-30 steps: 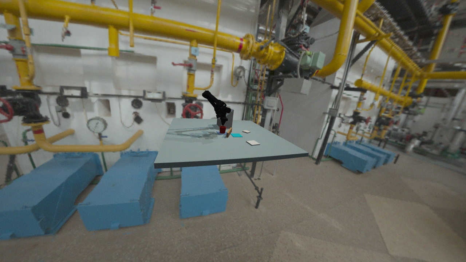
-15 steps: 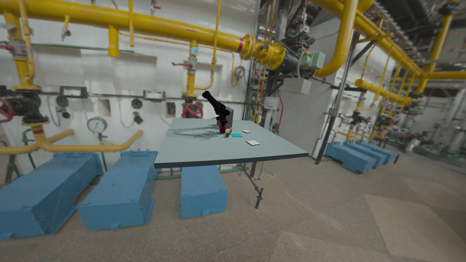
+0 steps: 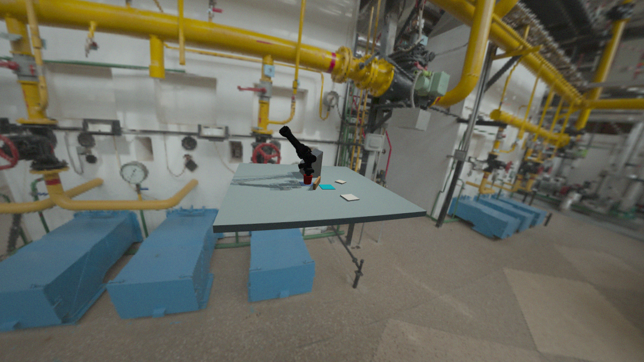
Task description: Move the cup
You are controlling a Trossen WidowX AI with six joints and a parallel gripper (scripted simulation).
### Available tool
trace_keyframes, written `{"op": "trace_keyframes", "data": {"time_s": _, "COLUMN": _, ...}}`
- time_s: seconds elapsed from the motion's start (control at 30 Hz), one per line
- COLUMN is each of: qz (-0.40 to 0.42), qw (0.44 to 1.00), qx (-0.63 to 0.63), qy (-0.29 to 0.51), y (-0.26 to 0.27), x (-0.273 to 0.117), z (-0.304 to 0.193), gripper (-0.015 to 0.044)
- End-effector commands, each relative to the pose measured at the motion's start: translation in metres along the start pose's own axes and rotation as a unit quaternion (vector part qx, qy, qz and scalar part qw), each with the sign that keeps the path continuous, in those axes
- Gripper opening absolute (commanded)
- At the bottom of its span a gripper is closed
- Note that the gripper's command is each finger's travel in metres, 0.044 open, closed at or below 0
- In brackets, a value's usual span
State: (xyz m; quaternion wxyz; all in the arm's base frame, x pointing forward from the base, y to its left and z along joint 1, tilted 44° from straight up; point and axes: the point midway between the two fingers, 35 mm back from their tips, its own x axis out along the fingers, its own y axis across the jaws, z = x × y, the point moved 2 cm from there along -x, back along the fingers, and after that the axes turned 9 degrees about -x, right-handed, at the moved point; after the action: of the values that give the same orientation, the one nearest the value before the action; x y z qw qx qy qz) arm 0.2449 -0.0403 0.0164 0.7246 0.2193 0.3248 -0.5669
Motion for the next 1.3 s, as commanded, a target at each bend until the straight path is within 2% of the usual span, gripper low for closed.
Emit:
{"op": "trace_keyframes", "data": {"time_s": 0.0, "qz": -0.004, "qw": 1.000, "qx": -0.005, "qy": -0.002, "y": -0.003, "x": 0.003, "z": -0.001, "gripper": 0.0148}}
{"op": "trace_keyframes", "data": {"time_s": 0.07, "qz": -0.004, "qw": 1.000, "qx": -0.005, "qy": -0.002, "y": -0.003, "x": 0.003, "z": -0.001, "gripper": 0.0148}}
{"op": "trace_keyframes", "data": {"time_s": 0.17, "qz": -0.001, "qw": 1.000, "qx": -0.001, "qy": 0.000, "y": -0.001, "x": 0.001, "z": 0.000, "gripper": 0.0069}}
{"op": "trace_keyframes", "data": {"time_s": 0.5, "qz": -0.001, "qw": 1.000, "qx": -0.001, "qy": 0.000, "y": -0.001, "x": 0.001, "z": 0.000, "gripper": 0.0002}}
{"op": "trace_keyframes", "data": {"time_s": 0.73, "qz": -0.001, "qw": 1.000, "qx": -0.002, "qy": 0.001, "y": 0.001, "x": -0.006, "z": -0.001, "gripper": 0.0000}}
{"op": "trace_keyframes", "data": {"time_s": 1.27, "qz": -0.003, "qw": 1.000, "qx": -0.004, "qy": 0.002, "y": 0.002, "x": -0.054, "z": -0.005, "gripper": 0.0000}}
